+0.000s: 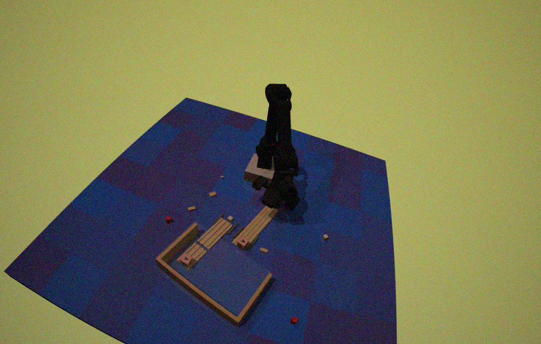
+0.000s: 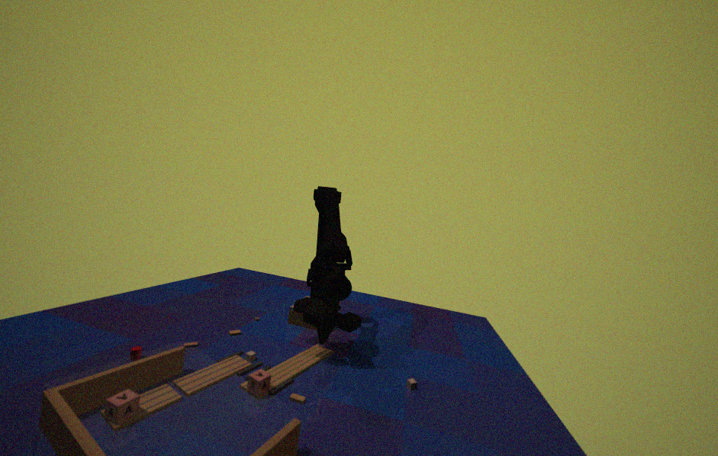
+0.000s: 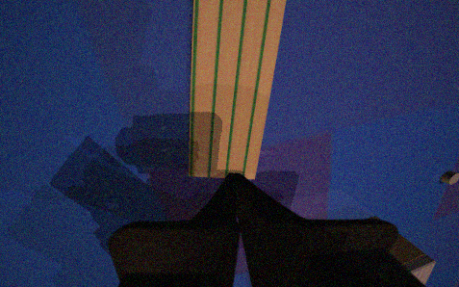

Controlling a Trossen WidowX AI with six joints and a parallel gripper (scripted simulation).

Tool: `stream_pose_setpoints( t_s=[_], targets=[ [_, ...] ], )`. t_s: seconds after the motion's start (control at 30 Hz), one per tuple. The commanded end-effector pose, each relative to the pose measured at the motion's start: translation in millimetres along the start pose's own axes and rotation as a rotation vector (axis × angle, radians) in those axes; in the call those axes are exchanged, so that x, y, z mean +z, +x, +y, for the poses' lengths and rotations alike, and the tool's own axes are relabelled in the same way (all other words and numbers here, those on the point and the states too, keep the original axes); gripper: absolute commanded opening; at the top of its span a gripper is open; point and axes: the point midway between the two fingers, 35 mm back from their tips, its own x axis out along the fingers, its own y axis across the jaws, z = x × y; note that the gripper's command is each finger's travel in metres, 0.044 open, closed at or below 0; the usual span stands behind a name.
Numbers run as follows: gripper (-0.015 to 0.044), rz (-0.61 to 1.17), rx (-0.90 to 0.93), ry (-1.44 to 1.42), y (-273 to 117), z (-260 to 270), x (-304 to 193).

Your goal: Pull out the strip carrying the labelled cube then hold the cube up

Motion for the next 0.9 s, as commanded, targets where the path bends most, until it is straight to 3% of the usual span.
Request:
stream_pose_setpoints(
  t_s=[0.0, 0.1, 0.67, 0.87],
  targets=[
    [0.0000, -0.010, 0.019, -0.001, -29, 6, 8],
    [0.0000, -0.010, 0.019, -0.001, -29, 6, 8],
    [0.0440, -0.015, 0.019, 0.033, -31, 3, 74],
    [0.0440, -0.017, 0.019, 0.033, -32, 2, 94]
  ],
)
